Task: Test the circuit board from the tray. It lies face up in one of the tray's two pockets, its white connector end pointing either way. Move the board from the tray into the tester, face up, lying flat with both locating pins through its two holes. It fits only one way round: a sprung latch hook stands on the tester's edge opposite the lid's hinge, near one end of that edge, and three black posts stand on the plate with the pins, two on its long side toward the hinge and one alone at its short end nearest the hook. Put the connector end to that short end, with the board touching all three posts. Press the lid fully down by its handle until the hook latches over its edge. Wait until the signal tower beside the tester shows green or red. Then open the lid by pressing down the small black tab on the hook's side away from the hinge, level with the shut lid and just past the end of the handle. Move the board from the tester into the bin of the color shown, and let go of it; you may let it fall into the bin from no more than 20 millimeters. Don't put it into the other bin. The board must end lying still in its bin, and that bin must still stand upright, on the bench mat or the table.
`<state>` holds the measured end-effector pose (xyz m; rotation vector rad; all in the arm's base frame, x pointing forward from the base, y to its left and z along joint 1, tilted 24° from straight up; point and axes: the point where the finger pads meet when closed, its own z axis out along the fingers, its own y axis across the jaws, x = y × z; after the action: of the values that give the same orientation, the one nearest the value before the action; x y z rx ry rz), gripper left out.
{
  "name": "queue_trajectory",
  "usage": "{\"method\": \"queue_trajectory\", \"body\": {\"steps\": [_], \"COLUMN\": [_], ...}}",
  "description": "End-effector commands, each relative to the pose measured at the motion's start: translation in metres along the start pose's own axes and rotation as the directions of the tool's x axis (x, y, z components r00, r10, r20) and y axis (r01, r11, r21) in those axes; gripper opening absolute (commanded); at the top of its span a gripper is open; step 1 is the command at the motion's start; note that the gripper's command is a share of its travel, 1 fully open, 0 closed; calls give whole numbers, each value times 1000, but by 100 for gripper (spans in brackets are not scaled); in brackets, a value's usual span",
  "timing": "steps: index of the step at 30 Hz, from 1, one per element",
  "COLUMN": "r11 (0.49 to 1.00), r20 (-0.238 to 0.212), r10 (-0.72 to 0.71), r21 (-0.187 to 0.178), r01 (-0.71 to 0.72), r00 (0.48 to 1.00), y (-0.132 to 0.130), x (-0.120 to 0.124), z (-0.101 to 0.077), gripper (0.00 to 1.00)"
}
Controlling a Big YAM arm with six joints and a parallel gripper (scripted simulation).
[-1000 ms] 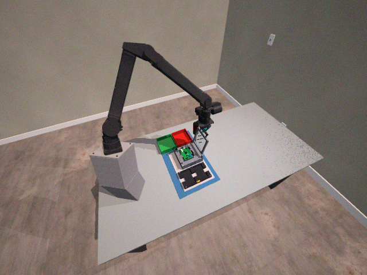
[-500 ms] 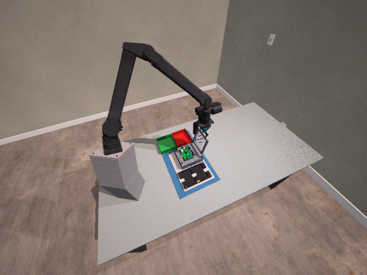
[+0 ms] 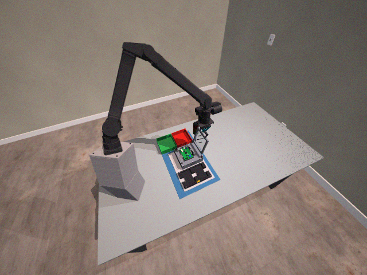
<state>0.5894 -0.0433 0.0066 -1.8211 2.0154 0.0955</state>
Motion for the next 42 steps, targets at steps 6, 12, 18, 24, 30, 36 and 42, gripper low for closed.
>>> {"method": "queue_trajectory", "body": {"steps": [6,12,18,24,30,36,42], "r11": [999,999,999,1000,1000,1000,1000], "r20": [-4,-4,-5,-4,-4,-4,-3], "r10": [-1,-1,-2,-3,-2,0,-3], "r21": [36,35,32,26,23,24,22], "r01": [2,1,2,3,2,0,3], "r00": [1000,1000,1000,1000,1000,1000,1000], "y": [-4,-1,5,14,21,31,44], "x": [0,1,2,3,3,4,2], "z": [-18,-20,-21,-22,-22,-23,-22], "gripper": [0,0,0,0,0,0,0]}}
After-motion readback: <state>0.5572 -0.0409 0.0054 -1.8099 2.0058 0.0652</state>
